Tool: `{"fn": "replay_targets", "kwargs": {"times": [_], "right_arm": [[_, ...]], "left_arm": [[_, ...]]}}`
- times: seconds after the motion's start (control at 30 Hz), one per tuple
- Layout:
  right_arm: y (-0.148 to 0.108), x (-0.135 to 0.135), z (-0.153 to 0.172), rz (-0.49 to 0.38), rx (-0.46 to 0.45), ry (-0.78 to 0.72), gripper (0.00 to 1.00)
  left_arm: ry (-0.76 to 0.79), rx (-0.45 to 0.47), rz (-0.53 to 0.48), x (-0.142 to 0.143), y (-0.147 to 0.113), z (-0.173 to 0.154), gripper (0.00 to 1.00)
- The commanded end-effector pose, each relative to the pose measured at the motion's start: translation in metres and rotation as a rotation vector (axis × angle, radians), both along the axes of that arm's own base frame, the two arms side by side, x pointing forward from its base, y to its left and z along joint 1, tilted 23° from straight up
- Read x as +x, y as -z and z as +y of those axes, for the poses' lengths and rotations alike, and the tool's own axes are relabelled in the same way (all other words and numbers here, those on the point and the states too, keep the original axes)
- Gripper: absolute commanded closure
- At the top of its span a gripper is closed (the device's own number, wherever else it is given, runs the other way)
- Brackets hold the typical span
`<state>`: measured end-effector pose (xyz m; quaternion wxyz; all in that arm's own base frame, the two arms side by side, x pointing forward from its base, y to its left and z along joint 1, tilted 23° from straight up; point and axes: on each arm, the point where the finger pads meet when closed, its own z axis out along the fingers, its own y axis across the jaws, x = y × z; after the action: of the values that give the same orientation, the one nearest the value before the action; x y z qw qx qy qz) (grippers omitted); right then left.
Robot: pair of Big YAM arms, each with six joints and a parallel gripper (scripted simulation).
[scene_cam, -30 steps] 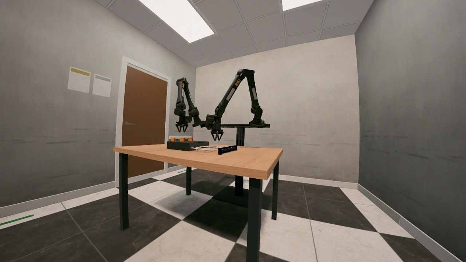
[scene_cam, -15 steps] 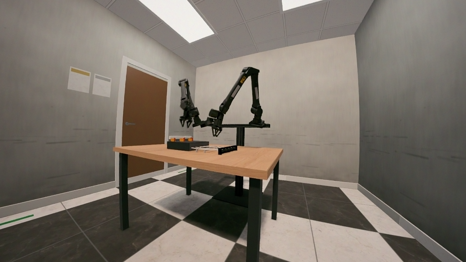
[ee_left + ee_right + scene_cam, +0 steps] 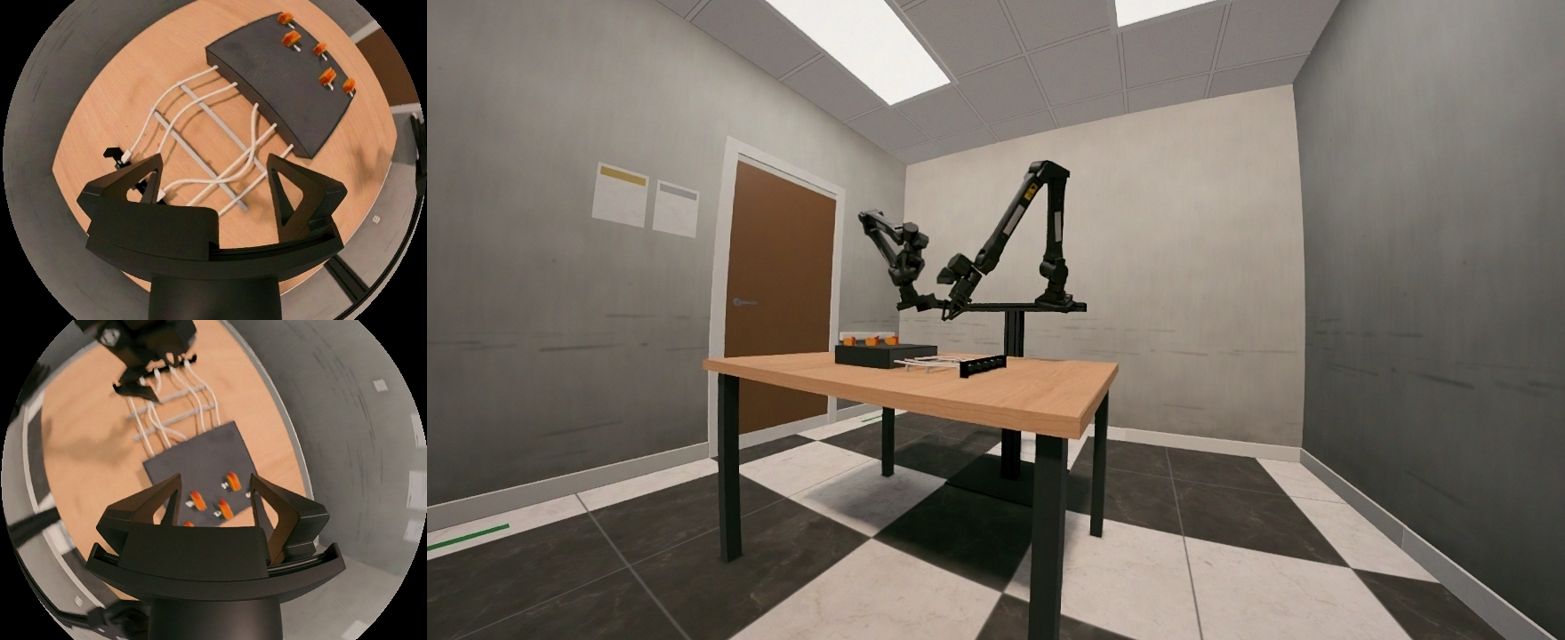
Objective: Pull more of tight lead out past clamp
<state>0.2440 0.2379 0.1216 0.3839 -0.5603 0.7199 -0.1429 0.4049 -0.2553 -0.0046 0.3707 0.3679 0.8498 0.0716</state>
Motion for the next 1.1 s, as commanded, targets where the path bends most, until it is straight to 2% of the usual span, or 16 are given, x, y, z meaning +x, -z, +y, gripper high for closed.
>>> {"fn": "replay_targets", "kwargs": {"times": [0.0,0.17,0.27,0.33,0.4,0.43,0.5,0.53,0.77,0.8,0.83,0.97,1.07], "right_arm": [[-0.021,-0.036,0.024,-0.023,0.222,0.046,0.36],[-0.035,-0.079,0.036,-0.020,0.409,0.008,0.36],[-0.057,-0.095,0.046,-0.016,0.514,-0.013,0.36],[-0.061,-0.105,0.047,-0.009,0.554,-0.026,0.36],[-0.061,-0.105,0.047,-0.009,0.554,-0.026,0.36],[-0.046,-0.109,0.042,-0.004,0.532,-0.031,0.36],[-0.053,-0.113,0.044,-0.004,0.548,-0.040,0.36],[-0.065,-0.114,0.048,-0.012,0.573,-0.053,0.36],[-0.063,-0.114,0.048,-0.015,0.559,-0.057,0.36],[-0.062,-0.109,0.047,-0.020,0.555,-0.042,0.36],[-0.076,-0.104,0.053,-0.026,0.580,-0.031,0.36],[-0.077,-0.097,0.052,-0.035,0.570,-0.022,0.36],[-0.079,-0.075,0.050,-0.044,0.567,0.025,0.36]], "left_arm": [[-0.062,-0.116,-0.066,0.004,-0.022,-0.012,0.00],[-0.071,-0.107,-0.084,0.010,-0.020,-0.008,0.00],[-0.069,-0.107,-0.084,0.009,-0.020,-0.008,0.00],[-0.068,-0.109,-0.085,0.010,-0.020,-0.009,0.00],[-0.068,-0.109,-0.085,0.010,-0.020,-0.009,0.00],[-0.068,-0.111,-0.088,0.011,-0.022,-0.010,0.00],[-0.068,-0.111,-0.088,0.011,-0.022,-0.010,0.00],[-0.068,-0.111,-0.088,0.011,-0.022,-0.010,0.00],[-0.068,-0.111,-0.088,0.011,-0.022,-0.010,0.00],[-0.088,-0.114,-0.085,0.012,-0.021,-0.001,0.00],[-0.087,-0.111,-0.096,0.012,-0.027,0.004,0.00],[-0.088,-0.106,-0.107,0.014,-0.032,0.015,0.00],[-0.124,-0.113,-0.133,0.019,-0.047,0.046,0.00]]}}
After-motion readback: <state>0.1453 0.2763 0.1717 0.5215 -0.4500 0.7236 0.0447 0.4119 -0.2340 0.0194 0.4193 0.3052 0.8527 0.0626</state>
